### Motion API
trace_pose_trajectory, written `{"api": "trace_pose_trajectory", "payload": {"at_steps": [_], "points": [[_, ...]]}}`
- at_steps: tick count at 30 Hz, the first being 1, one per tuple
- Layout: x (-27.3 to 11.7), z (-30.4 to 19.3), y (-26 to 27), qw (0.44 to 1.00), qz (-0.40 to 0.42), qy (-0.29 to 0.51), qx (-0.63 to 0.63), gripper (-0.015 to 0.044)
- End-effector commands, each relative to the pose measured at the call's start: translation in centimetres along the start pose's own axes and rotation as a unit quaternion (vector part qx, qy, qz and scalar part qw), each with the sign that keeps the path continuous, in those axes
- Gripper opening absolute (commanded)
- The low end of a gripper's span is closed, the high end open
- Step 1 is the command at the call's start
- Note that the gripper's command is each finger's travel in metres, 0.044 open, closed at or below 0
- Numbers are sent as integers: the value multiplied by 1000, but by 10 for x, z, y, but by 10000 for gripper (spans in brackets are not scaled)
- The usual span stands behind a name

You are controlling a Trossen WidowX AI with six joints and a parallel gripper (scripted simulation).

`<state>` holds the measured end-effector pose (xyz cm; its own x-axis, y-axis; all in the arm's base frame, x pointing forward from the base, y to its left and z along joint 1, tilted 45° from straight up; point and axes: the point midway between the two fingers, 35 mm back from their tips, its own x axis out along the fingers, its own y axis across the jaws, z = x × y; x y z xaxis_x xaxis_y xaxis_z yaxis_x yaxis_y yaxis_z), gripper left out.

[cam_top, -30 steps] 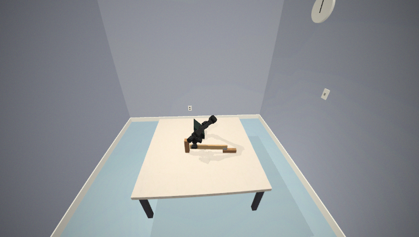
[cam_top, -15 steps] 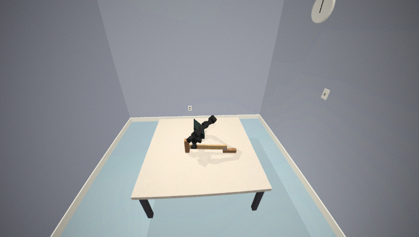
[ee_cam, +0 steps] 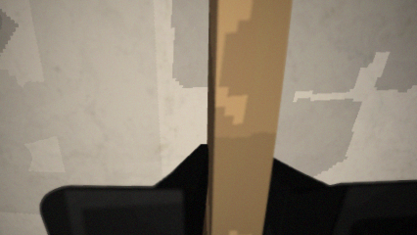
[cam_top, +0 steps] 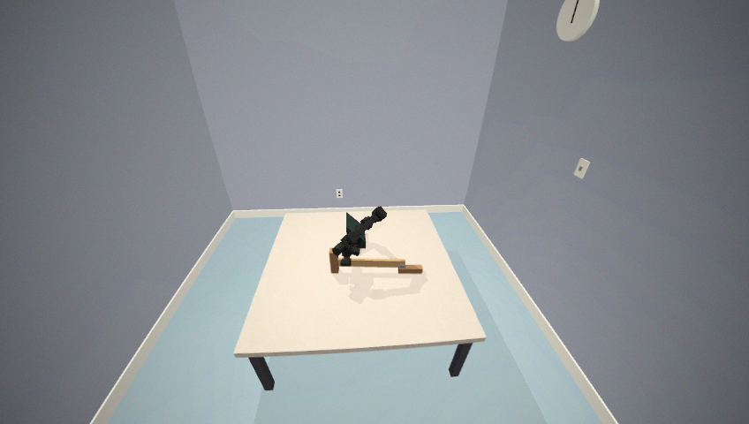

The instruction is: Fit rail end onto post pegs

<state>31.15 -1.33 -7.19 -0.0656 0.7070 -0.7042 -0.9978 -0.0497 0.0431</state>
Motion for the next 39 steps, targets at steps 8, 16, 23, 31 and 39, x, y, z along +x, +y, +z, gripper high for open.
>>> {"api": "trace_pose_trajectory", "payload": {"at_steps": [8, 16, 23, 31, 39], "points": [[0, 0, 0, 1000, 1, -1, 0, 79], [0, 0, 0, 1000, 1, -1, 0, 289], [0, 0, 0, 1000, 1, -1, 0, 440], [-30, 30, 0, 1000, -2, 2, 0, 440], [-30, 30, 0, 1000, -2, 2, 0, 440]]}}
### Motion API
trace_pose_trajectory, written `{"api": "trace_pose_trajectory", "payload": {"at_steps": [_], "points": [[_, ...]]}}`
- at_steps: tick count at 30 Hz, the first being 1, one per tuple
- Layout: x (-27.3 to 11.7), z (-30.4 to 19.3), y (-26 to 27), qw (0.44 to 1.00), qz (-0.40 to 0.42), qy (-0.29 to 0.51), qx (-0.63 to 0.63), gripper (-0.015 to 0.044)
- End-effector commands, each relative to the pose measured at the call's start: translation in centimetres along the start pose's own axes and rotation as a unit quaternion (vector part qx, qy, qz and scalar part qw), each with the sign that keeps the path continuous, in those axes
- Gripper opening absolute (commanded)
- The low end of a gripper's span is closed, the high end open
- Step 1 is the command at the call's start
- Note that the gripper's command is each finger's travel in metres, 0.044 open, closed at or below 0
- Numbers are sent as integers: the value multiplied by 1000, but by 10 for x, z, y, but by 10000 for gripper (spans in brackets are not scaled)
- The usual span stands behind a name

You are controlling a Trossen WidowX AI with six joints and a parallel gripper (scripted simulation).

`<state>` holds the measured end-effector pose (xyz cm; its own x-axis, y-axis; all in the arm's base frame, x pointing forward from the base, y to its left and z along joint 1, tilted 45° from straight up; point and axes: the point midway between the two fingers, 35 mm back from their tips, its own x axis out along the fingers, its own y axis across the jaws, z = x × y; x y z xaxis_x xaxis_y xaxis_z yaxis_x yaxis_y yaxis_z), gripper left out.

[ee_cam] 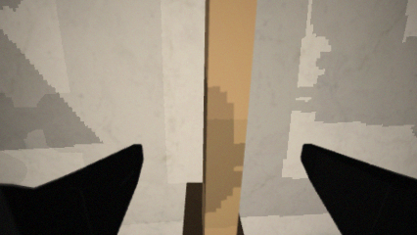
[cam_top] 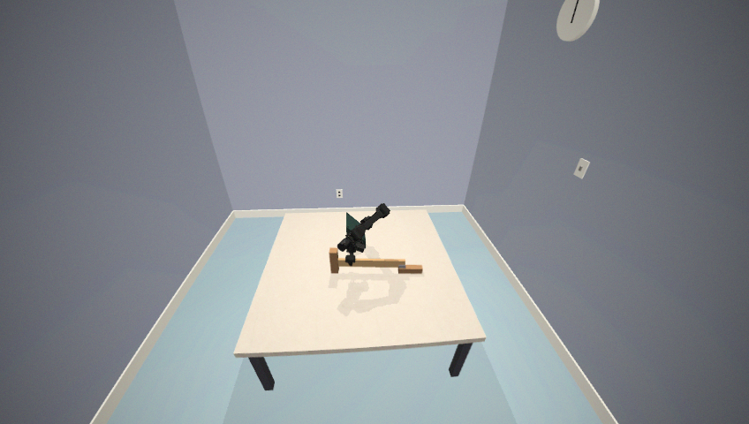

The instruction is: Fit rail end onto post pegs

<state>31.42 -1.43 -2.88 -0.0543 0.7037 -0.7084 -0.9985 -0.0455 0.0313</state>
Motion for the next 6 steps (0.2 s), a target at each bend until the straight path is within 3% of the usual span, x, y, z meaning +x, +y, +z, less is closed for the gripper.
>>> {"api": "trace_pose_trajectory", "payload": {"at_steps": [1, 6], "points": [[2, 0, 1, 1000, 4, -1, 3, 440], [2, 0, 1, 1000, 4, -1, 3, 440]]}}
